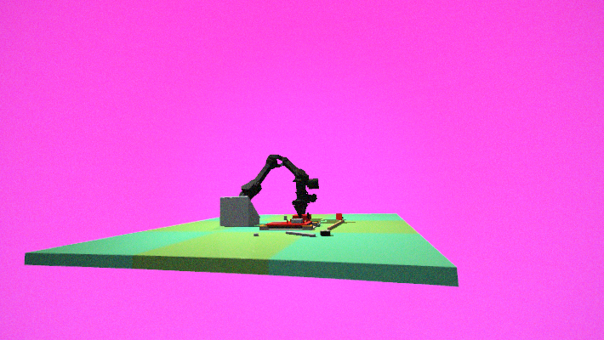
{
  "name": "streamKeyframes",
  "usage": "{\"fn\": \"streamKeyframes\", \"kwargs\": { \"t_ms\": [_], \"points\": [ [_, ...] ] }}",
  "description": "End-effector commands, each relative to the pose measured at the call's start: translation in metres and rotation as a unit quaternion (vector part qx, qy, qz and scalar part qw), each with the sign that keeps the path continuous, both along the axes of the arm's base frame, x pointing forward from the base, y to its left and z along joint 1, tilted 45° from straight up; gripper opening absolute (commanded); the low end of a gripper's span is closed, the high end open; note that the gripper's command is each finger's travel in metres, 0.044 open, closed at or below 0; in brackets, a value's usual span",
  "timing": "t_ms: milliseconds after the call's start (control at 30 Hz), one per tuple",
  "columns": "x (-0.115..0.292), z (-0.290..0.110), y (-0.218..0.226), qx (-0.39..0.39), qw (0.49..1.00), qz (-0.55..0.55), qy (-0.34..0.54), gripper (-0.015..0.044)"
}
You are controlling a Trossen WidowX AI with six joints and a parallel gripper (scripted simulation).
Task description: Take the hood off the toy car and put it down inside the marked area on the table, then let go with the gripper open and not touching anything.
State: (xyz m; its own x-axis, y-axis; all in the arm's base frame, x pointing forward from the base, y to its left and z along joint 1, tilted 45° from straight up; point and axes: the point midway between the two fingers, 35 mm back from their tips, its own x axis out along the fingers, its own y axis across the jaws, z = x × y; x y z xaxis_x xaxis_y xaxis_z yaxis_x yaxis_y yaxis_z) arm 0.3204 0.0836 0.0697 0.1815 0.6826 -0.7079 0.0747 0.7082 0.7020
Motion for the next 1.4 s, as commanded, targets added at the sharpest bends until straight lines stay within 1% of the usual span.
{"fn": "streamKeyframes", "kwargs": {
  "t_ms": [0,933,1367],
  "points": [
    [-0.0001,-0.0026,0.0014,-0.001,1.0,-0.001,0.002,0.0],
    [0.0021,-0.012,0.0107,-0.001,1.0,-0.001,0.002,0.0],
    [0.0024,-0.0099,0.0098,0.0,1.0,0.0,0.0,0.0341]
  ]
}}
